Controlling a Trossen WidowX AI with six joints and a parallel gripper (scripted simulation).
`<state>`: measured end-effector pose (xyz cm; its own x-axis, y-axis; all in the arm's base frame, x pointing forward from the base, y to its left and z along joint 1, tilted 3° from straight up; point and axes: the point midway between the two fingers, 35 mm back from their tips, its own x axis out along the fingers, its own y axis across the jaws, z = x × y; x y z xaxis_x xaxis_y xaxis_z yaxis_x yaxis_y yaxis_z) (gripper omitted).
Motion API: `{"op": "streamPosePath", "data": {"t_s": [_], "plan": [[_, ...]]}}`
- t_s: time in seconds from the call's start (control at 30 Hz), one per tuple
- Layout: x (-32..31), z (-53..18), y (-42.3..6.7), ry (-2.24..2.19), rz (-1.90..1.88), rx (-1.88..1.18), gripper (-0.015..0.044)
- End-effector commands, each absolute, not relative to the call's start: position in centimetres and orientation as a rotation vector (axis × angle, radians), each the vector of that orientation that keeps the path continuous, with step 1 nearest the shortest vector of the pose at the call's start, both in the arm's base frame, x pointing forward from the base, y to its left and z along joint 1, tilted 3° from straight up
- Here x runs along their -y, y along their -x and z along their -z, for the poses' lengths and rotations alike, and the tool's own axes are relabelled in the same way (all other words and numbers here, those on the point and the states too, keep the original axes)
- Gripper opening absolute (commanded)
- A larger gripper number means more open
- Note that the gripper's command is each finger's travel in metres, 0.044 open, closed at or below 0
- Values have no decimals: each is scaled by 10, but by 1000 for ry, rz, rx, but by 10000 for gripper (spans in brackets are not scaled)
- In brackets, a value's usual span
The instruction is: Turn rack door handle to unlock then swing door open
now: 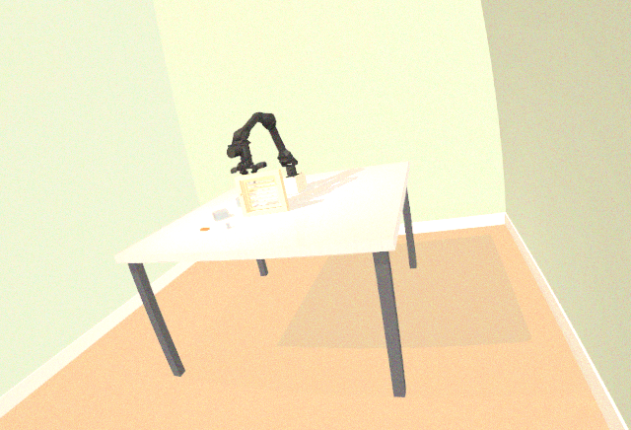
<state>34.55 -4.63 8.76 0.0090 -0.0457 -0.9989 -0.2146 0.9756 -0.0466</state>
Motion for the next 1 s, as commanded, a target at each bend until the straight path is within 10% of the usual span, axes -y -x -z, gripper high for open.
{"op": "streamPosePath", "data": {"t_s": [0.0, 0.97], "plan": [[47, -86, -344, 211, -135, -1565, 20], [47, -86, -344, -695, 761, -1418, 11]]}}
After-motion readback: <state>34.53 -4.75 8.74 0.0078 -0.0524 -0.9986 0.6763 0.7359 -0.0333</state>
